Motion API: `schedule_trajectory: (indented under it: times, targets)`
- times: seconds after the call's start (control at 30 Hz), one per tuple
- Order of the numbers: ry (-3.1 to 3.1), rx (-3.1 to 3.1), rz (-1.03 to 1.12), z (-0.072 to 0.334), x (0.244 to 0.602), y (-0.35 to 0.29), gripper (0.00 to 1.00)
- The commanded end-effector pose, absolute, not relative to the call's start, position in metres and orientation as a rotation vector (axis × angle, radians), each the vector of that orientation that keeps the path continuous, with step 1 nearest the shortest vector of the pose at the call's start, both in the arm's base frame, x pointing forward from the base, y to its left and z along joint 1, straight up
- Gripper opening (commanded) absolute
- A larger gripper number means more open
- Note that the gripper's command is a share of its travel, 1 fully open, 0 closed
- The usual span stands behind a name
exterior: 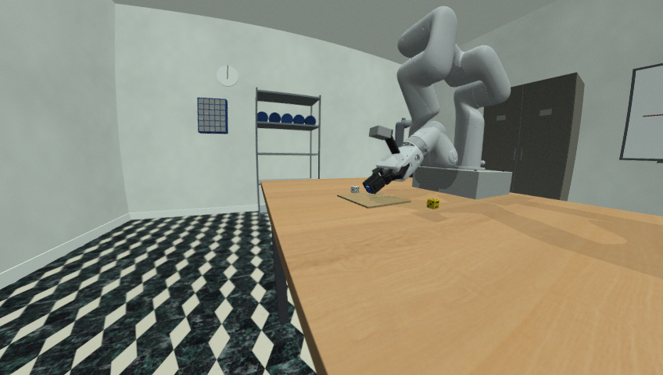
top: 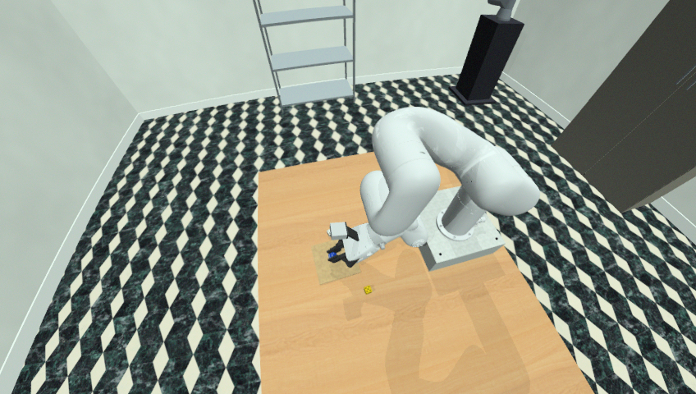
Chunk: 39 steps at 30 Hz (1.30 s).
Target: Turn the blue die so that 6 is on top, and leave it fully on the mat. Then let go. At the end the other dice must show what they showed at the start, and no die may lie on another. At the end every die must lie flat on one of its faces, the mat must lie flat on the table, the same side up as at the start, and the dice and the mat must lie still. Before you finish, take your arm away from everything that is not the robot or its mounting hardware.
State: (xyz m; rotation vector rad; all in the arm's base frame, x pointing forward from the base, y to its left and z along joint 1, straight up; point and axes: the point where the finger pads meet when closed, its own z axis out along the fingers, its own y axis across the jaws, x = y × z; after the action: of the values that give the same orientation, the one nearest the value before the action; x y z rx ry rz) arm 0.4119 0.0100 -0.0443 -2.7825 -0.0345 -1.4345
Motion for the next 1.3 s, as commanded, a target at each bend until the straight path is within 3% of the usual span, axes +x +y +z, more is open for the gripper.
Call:
schedule_trajectory:
  times: [0.0,1.27]
  targets:
    - [-0.034,-2.781,-1.437,-0.0455,0.4123,0.0100,0.15]
    - [-0.034,-2.781,-1.437,-0.0520,0.4121,0.0100,0.15]
